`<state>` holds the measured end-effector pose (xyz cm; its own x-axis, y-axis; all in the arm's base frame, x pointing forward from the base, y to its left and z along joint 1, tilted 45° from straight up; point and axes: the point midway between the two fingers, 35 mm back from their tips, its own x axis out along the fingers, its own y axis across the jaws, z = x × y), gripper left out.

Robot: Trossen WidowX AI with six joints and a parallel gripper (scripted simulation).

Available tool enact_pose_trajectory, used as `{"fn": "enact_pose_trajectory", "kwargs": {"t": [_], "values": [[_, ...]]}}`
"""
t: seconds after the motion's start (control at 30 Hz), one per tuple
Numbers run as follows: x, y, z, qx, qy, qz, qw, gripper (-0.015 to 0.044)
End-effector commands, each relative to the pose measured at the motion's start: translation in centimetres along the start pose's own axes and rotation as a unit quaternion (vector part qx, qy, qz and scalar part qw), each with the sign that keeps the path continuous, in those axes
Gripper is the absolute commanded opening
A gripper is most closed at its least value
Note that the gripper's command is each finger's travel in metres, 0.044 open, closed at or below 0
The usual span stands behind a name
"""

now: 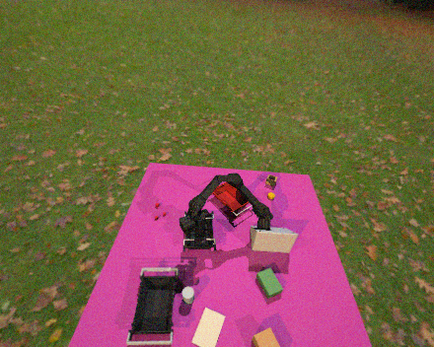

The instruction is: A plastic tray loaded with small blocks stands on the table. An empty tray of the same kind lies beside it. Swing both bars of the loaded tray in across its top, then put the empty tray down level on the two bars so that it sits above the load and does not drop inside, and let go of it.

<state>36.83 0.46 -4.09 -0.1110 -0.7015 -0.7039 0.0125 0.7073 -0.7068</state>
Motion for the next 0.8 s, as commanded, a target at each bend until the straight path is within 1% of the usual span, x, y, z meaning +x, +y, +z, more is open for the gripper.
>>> {"fn": "enact_pose_trajectory", "kwargs": {"t": [0.0,0.2,0.4,0.47,0.53,0.73,0.77], "values": [[0.0,0.0,0.0,0.0,0.0,0.0,1.0,0.0],[0.0,0.0,0.0,0.0,0.0,0.0,1.0,0.0],[0.0,0.0,0.0,0.0,0.0,0.0,1.0,0.0157],[-0.7,0.0,0.1,0.0,0.0,0.0,1.0,0.021],[-2.1,0.1,0.3,0.0,0.0,0.001,1.0,0.0262],[-8.8,0.0,0.0,-0.001,0.0,0.002,1.0,0.042],[-6.1,-0.5,0.2,0.003,0.005,0.001,1.0,0.044]]}}
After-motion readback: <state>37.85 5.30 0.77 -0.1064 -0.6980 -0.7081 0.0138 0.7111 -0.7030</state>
